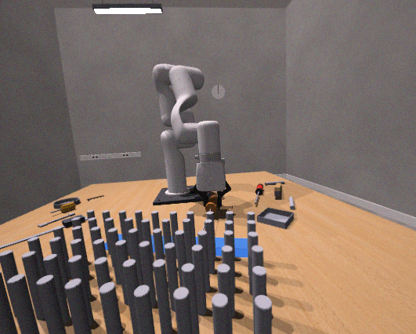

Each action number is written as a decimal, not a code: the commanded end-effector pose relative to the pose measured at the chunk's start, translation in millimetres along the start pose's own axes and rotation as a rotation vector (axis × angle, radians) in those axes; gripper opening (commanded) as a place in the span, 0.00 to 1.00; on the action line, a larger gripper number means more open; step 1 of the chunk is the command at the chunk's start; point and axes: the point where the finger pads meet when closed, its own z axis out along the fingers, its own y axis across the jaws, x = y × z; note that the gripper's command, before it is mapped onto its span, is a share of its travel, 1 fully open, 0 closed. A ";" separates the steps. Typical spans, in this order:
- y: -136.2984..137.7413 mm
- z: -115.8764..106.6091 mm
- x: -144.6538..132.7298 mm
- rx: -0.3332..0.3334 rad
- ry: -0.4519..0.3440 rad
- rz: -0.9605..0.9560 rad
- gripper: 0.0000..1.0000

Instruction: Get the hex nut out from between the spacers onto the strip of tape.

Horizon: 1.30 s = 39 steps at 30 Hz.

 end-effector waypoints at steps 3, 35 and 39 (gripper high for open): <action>-5.1 -1.0 -1.1 -0.003 -0.003 0.000 0.00; -47.2 -1.1 -1.0 -0.003 -0.003 0.000 0.00; -47.7 -1.1 -1.0 -0.003 -0.003 0.000 0.00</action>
